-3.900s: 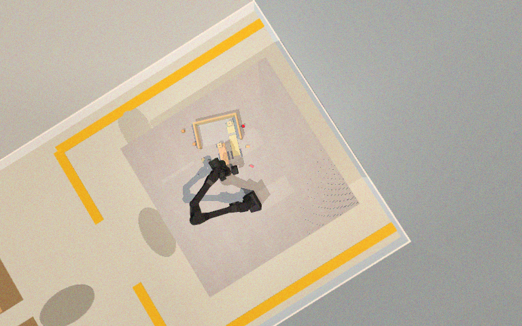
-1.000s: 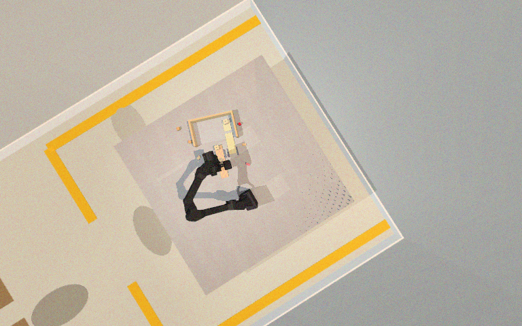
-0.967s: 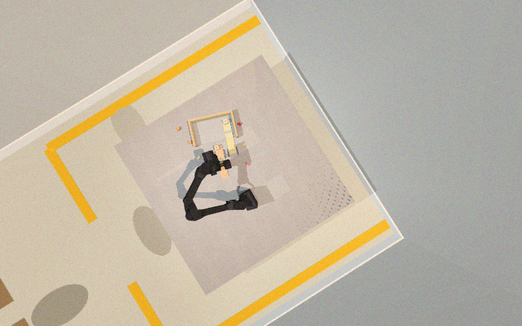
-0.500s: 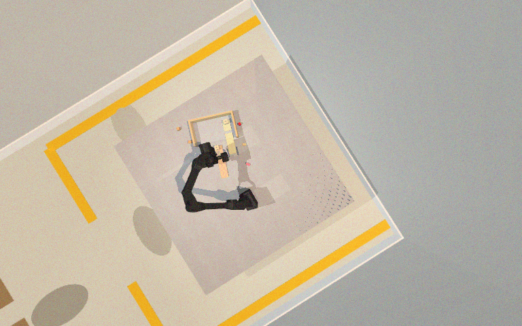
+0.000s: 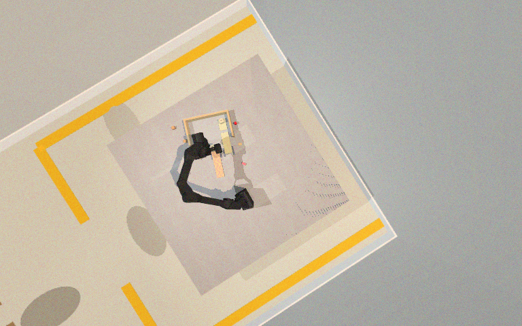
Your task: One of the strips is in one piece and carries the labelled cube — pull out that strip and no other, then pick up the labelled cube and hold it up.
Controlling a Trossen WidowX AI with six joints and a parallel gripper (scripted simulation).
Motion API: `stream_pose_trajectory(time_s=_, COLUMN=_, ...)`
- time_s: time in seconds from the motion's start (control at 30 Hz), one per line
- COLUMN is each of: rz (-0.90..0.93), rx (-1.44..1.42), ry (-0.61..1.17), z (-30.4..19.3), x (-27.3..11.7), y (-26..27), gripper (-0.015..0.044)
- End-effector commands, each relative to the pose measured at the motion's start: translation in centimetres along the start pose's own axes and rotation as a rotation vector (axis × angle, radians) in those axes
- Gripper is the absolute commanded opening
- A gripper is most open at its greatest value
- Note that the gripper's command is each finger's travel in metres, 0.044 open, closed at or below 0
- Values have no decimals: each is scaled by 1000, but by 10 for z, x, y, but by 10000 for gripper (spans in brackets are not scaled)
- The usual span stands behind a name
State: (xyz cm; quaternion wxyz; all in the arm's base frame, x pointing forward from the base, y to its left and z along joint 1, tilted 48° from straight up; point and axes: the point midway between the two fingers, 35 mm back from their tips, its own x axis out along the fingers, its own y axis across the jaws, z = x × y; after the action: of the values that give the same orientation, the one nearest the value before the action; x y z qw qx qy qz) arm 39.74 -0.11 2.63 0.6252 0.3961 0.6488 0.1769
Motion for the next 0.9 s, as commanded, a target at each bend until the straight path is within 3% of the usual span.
stream_pose_trajectory(time_s=0.0, rz=-3, rx=4, ry=8, z=15, x=2, y=-5, gripper=440)
stream_pose_trajectory(time_s=0.33, rz=-4, rx=3, ry=7, z=40, x=3, y=-13, gripper=440)
stream_pose_trajectory(time_s=0.57, rz=-4, rx=3, ry=7, z=40, x=12, y=-13, gripper=256)
stream_pose_trajectory(time_s=0.87, rz=-4, rx=3, ry=6, z=40, x=27, y=-13, gripper=250)
